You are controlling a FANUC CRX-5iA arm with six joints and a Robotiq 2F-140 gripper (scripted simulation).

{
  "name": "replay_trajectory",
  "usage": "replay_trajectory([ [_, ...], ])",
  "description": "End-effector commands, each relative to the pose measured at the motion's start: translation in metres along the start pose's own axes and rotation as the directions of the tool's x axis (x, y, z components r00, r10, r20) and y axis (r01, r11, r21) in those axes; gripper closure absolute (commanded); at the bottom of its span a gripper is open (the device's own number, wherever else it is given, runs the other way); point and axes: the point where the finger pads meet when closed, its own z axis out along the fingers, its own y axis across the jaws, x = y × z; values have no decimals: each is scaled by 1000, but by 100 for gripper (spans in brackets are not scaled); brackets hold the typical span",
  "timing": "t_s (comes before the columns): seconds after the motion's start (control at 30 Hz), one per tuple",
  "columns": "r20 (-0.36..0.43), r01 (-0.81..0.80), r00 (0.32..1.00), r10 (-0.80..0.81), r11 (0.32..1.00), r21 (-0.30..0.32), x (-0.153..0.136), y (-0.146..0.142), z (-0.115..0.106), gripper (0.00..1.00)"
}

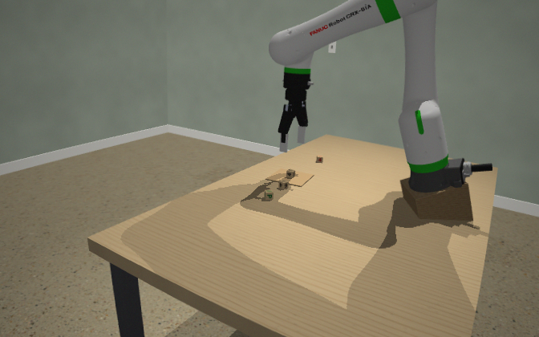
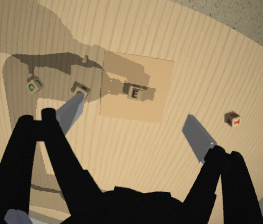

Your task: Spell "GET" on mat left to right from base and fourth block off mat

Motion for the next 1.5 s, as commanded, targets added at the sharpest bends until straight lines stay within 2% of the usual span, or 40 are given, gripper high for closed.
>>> replay_trajectory([
  [0.0,0,0,1000,0,1000,0,0,0,0,0],
  [0.4,1,-40,999,40,999,0,0,-3,0,0],
  [0.57,4,-170,985,170,985,-2,1,-15,2,0],
  [0.8,7,-372,928,372,928,-7,1,-33,4,0],
  [0.87,7,-372,928,372,928,-7,1,-33,4,0],
  [0.93,7,-464,886,464,886,-9,1,-42,5,0],
  [1.13,7,-595,803,595,803,-13,1,-55,7,0],
  [1.37,5,-736,677,736,677,-16,0,-72,8,0],
  [1.43,5,-736,677,736,677,-16,0,-72,8,0],
  [1.47,3,-788,616,788,616,-17,0,-79,9,0],
])
